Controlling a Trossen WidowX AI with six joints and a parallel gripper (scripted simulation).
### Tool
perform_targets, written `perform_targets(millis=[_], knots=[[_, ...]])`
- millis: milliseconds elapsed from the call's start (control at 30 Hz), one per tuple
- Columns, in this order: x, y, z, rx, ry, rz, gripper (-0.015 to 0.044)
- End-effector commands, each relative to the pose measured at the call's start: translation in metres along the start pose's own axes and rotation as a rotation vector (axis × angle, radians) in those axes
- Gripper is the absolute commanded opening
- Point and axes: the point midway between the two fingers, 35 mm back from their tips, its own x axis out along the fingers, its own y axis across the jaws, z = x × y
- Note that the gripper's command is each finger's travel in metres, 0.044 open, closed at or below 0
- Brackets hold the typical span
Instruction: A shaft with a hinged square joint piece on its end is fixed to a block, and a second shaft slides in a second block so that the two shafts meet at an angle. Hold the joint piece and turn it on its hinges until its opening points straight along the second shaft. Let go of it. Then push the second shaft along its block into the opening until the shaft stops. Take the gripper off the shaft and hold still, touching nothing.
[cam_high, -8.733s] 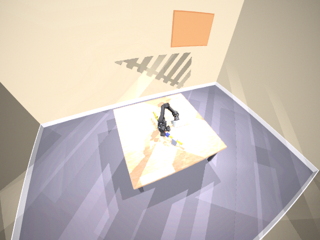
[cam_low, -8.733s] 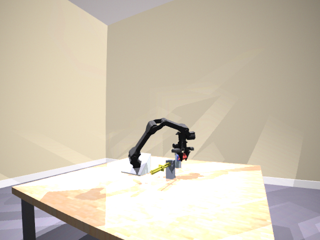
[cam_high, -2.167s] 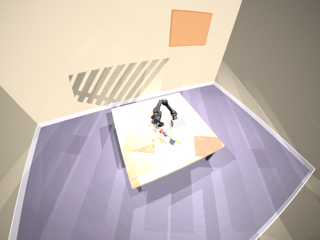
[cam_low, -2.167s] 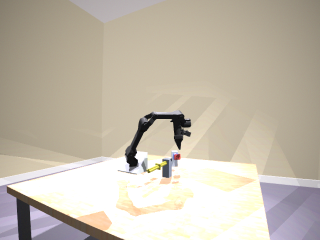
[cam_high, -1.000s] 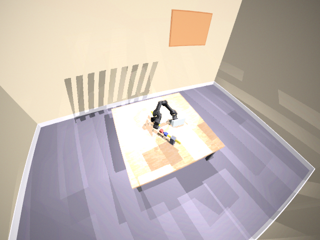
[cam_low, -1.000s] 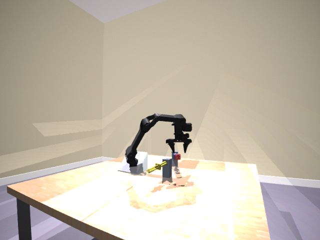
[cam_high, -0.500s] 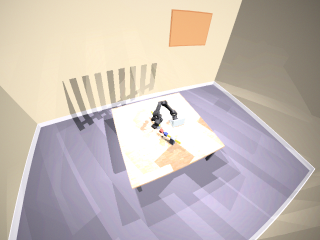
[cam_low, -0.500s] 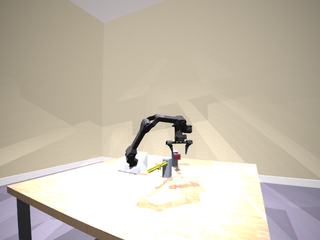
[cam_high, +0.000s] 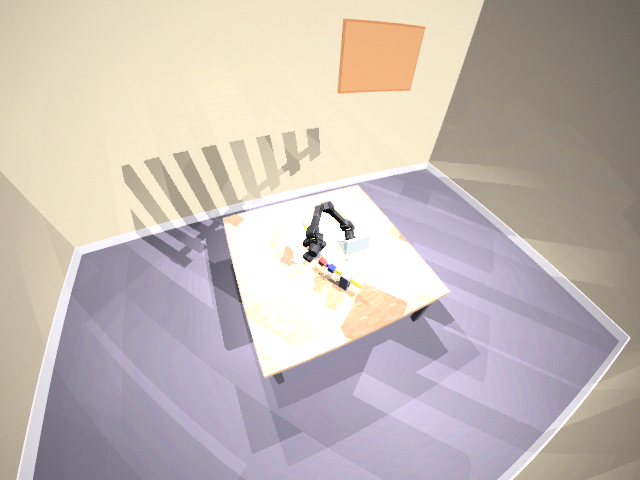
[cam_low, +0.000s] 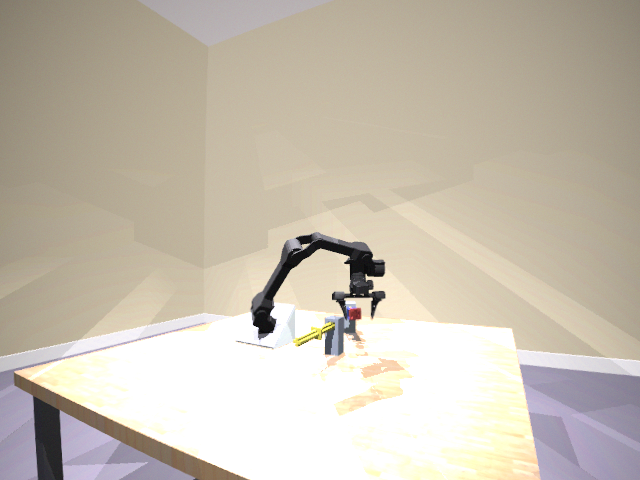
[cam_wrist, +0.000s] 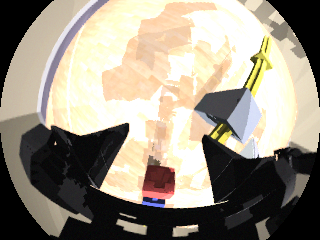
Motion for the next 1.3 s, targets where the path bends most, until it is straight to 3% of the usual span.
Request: perform_targets(millis=[0,233,967,1267], knots=[[-0.005,0.000,-0.021,-0.009,0.001,0.006,0.0440],[-0.013,-0.002,-0.064,-0.008,0.002,0.006,0.0440],[0.016,-0.001,-0.065,-0.008,0.000,0.005,0.0440],[0.016,-0.001,-0.065,-0.008,0.000,0.005,0.0204]])
